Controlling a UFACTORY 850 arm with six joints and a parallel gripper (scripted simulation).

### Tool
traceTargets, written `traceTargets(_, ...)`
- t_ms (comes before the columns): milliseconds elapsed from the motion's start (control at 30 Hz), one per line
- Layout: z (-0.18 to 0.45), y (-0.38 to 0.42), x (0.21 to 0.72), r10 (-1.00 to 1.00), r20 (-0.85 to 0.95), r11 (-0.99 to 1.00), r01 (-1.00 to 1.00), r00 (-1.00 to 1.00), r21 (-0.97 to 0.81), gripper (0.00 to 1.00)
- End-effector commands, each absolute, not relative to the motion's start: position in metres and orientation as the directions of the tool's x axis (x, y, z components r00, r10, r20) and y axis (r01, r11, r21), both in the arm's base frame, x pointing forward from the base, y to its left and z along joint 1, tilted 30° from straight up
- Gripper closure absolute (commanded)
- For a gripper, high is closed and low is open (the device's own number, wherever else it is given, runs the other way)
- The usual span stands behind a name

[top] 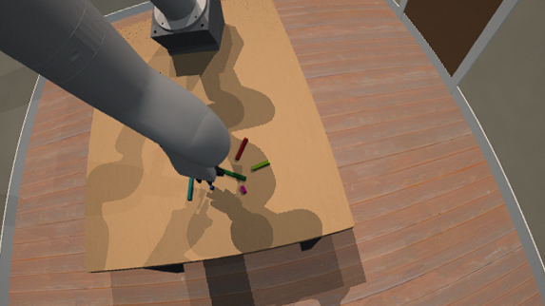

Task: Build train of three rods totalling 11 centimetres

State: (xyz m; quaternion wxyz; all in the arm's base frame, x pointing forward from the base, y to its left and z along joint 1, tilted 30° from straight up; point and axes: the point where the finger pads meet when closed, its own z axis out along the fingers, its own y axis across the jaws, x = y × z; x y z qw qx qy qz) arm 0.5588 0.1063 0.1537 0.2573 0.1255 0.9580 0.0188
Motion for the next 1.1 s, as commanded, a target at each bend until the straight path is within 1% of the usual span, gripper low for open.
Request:
traceTargets(0, 0.1544, 0.1065, 0.5593, 0.25, -0.489, 0.968, 0.231, -0.836, 0.101, 0.76)
traceTargets(1067, 0.1454, 0.1064, 0.5646, 0.25, -0.489, 0.968, 0.231, -0.836, 0.1, 0.76)
